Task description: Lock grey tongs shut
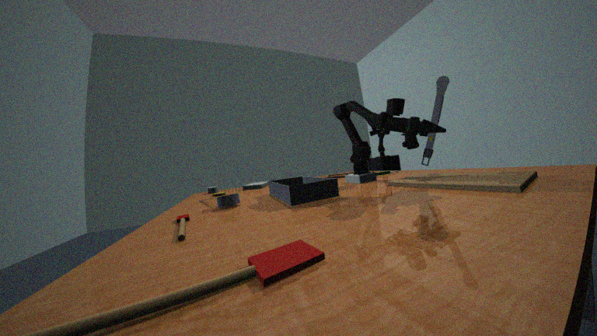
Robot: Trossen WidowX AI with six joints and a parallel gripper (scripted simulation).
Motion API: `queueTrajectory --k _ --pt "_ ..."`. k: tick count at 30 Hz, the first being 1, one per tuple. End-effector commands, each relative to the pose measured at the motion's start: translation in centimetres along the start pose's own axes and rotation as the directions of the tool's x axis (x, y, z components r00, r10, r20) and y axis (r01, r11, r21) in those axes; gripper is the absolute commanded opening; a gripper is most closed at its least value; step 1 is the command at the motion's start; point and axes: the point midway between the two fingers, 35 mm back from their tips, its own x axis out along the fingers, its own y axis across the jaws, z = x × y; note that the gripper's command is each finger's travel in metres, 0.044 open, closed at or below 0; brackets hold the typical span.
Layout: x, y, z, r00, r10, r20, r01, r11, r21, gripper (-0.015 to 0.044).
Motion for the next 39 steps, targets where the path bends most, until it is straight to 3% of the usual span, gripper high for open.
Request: queueTrajectory --k 1,12,39 --pt "0.0 0.0 -0.1 1.000 -0.003 -0.007 0.003 1.000 0.002 -0.0150" --pt "0.3 0.0 -0.2 1.000 -0.002 0.017 0.002 1.000 0.005 -0.0150" --pt "4.4 0.4 -0.8 0.917 -0.009 0.398 -0.004 1.000 0.031 -0.0150"
